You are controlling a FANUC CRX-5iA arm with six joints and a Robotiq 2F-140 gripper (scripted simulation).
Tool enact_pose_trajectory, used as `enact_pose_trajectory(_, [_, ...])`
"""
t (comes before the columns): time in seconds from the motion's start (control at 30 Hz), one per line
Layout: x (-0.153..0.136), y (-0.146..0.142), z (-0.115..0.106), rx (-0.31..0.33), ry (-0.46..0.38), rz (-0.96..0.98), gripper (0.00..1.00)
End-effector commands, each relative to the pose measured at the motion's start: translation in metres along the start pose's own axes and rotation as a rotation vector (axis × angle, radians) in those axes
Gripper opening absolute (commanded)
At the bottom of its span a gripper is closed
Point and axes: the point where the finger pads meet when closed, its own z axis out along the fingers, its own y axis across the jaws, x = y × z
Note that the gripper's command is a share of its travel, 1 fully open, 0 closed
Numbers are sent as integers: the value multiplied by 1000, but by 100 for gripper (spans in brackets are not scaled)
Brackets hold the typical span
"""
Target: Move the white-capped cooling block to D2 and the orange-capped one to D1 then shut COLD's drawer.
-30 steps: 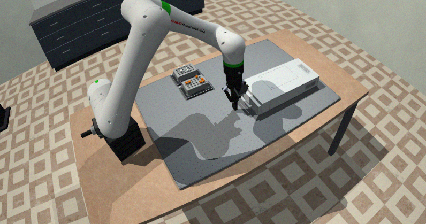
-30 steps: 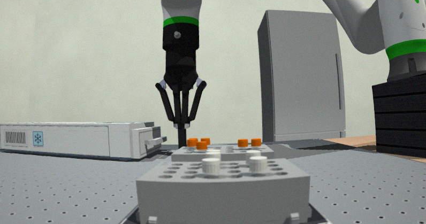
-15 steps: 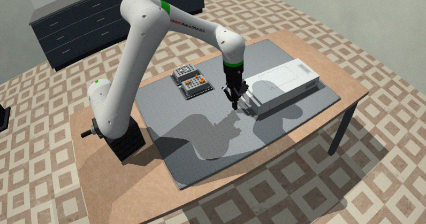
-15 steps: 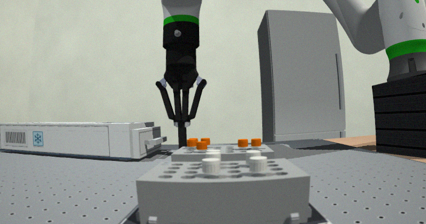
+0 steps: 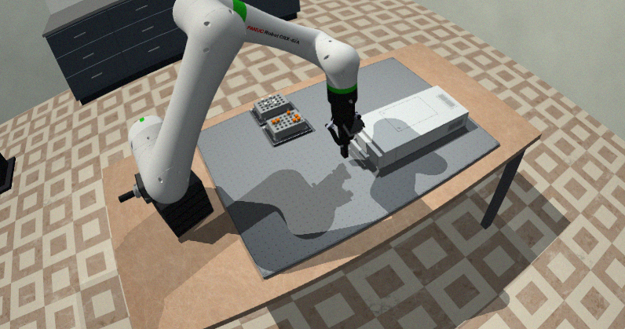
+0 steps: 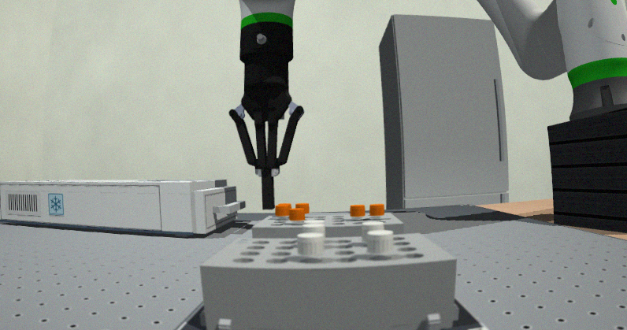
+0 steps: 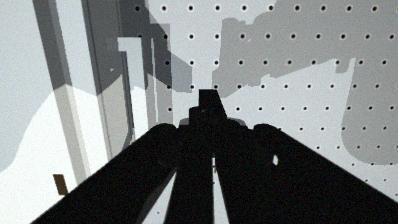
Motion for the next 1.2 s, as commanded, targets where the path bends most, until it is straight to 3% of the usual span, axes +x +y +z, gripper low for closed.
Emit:
enact_pose_trajectory(0.0, [0,-1,-5,2,0,0,10])
enact_pose_trajectory(1.17, [0,-1,-46,2,0,0,10])
